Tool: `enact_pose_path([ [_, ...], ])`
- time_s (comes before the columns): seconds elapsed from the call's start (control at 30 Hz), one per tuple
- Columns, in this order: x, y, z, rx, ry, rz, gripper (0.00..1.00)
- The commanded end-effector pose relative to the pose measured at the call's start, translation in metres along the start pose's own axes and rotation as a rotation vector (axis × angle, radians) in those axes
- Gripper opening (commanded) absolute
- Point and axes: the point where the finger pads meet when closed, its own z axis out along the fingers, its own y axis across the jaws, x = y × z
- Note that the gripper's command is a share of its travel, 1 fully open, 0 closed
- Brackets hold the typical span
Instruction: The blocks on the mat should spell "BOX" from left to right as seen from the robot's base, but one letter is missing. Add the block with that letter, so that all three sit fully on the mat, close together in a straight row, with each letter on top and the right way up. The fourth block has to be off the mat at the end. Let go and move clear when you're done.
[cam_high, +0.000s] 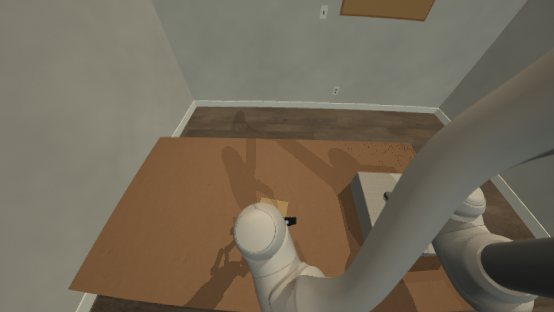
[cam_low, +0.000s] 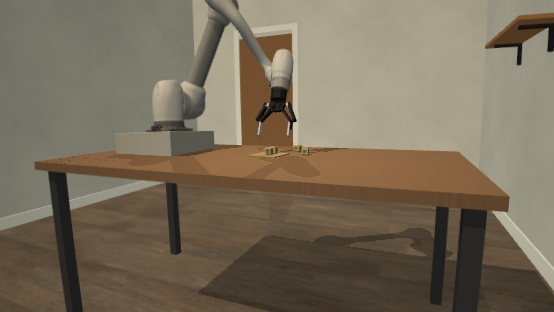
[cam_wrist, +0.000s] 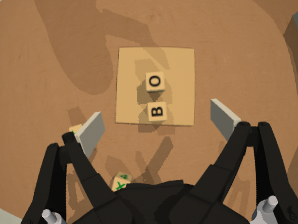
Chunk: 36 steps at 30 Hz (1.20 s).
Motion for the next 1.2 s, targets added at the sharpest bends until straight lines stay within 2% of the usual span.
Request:
enact_pose_path([
  [0.0,-0.001,0.000,0.001,0.003,0.004,-0.001,1.00],
  [0.77,0.002,0.000,0.002,0.003,0.004,-0.001,1.00],
  [0.93,0.039,0.004,0.016,0.003,0.004,-0.001,1.00],
  [1.17,0.043,0.004,0.017,0.003,0.004,-0.001,1.00],
])
